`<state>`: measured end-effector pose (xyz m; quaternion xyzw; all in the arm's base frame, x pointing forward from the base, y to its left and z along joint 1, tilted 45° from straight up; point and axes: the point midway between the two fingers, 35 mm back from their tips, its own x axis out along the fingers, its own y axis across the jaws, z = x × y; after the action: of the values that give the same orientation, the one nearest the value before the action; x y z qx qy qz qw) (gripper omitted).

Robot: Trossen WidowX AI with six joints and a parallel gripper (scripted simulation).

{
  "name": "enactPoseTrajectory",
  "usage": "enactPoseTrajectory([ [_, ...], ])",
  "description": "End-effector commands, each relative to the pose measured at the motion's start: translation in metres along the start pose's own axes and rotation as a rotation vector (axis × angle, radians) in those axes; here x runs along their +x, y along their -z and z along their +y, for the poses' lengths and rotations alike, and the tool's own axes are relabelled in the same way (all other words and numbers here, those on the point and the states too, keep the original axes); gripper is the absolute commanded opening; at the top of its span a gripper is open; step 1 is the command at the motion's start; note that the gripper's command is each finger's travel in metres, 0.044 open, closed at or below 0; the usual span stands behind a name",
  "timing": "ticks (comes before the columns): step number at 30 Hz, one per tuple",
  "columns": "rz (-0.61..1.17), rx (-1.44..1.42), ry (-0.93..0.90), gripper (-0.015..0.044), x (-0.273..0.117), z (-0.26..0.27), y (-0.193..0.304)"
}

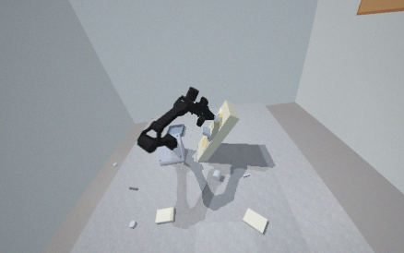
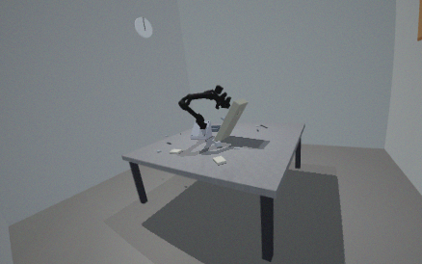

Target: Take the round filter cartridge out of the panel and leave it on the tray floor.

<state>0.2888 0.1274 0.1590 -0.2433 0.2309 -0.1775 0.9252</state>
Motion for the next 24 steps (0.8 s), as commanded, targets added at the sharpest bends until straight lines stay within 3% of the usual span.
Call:
enactPoseTrajectory([
  [1,0.002,-0.018,-0.021,0.0,-0.015,0.003,0.003],
  [7,-0.016,-0.04,-0.017,0.0,-0.035,-0.002,0.001],
  [24,-0.016,-0.041,-0.016,0.0,-0.03,-0.011,0.041],
])
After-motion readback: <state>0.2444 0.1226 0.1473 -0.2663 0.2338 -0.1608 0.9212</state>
